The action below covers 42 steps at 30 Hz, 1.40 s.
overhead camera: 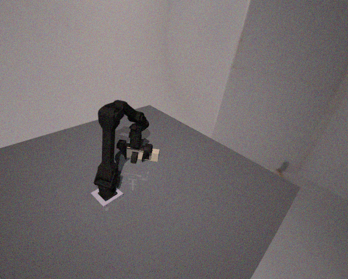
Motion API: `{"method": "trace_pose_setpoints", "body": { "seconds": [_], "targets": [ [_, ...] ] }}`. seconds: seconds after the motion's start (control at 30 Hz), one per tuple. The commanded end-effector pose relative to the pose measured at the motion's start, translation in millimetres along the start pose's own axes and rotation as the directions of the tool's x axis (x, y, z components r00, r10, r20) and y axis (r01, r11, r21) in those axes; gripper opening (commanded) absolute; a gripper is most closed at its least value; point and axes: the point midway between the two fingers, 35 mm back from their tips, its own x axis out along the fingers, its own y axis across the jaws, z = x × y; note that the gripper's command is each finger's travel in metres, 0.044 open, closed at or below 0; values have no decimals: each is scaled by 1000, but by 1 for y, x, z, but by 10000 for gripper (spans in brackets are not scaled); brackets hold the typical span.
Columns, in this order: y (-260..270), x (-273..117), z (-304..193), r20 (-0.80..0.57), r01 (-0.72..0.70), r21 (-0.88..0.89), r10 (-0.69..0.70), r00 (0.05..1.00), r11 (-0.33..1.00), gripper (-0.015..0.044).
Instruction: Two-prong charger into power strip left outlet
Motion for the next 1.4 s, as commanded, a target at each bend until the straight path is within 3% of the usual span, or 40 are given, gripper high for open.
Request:
{"method": "trace_pose_setpoints", "body": {
  "seconds": [0.0,1.37],
  "targets": [
    [0,0,-1,6,-1,-5,1,1000,1000,440],
    [-1,2,-28,24,1,-8,-1,1000,1000,440]
  ]
}}
